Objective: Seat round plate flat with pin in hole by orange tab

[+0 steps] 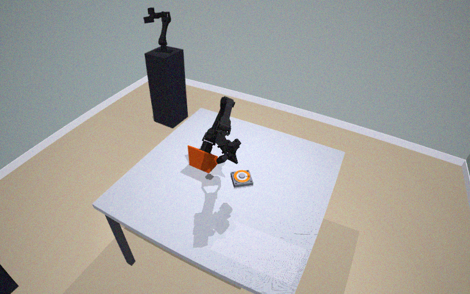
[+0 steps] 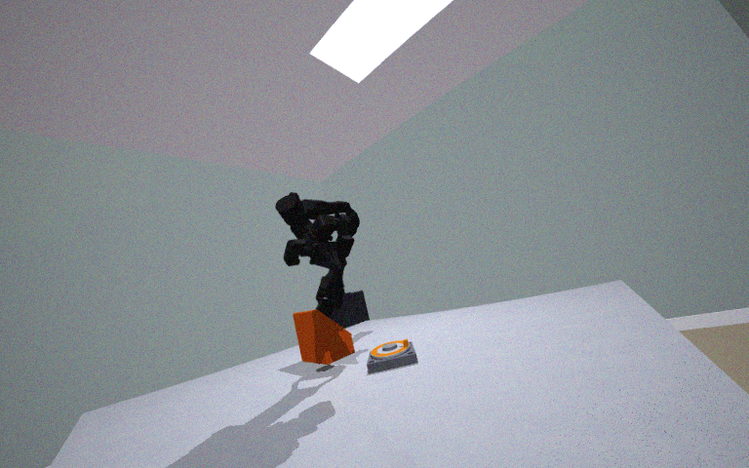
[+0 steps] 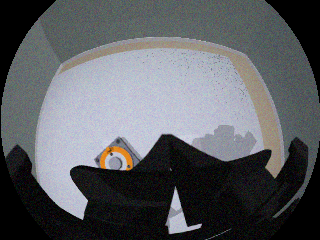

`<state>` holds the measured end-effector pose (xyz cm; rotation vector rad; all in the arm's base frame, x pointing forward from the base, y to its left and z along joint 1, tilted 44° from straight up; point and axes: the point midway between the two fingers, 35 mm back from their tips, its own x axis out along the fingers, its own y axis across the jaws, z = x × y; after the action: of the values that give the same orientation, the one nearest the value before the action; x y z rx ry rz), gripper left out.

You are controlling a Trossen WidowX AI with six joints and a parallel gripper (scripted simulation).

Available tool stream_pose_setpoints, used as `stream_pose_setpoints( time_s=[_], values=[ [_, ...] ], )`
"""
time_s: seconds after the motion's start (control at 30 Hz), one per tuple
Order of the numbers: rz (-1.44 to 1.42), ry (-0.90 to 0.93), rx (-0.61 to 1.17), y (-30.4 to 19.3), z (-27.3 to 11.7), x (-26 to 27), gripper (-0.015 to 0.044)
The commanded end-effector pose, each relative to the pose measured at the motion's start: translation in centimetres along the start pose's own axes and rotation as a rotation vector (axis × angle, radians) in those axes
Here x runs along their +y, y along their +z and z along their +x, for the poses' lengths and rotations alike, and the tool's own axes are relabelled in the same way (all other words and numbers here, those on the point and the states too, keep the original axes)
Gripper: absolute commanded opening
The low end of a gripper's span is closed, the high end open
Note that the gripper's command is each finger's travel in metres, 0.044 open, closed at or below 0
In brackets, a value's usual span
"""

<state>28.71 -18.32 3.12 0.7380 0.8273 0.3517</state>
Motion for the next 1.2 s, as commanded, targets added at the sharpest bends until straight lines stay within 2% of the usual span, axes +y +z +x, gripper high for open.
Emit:
stream_pose_setpoints(
  time_s=[0.0,0.1,0.17,0.37,0.53,0.7,0.97,1.17],
  values=[
    [-0.003,0.019,0.122,-0.1,3.2,2.4,0.0000],
    [-0.005,0.034,0.264,-1.2,6.8,5.3,0.0000],
    [-0.008,0.036,0.293,-1.4,7.5,5.9,0.0000],
    [-0.050,0.023,0.548,-4.9,12.9,11.5,0.0000],
    [-0.067,-0.003,0.684,-7.4,15.3,13.8,0.0000],
    [-0.068,-0.005,0.692,-7.8,15.7,13.9,0.0000],
    [-0.067,-0.003,0.692,-10.5,19.1,13.6,0.0000],
    [-0.067,-0.003,0.692,-10.6,19.1,13.8,0.0000]
  ],
)
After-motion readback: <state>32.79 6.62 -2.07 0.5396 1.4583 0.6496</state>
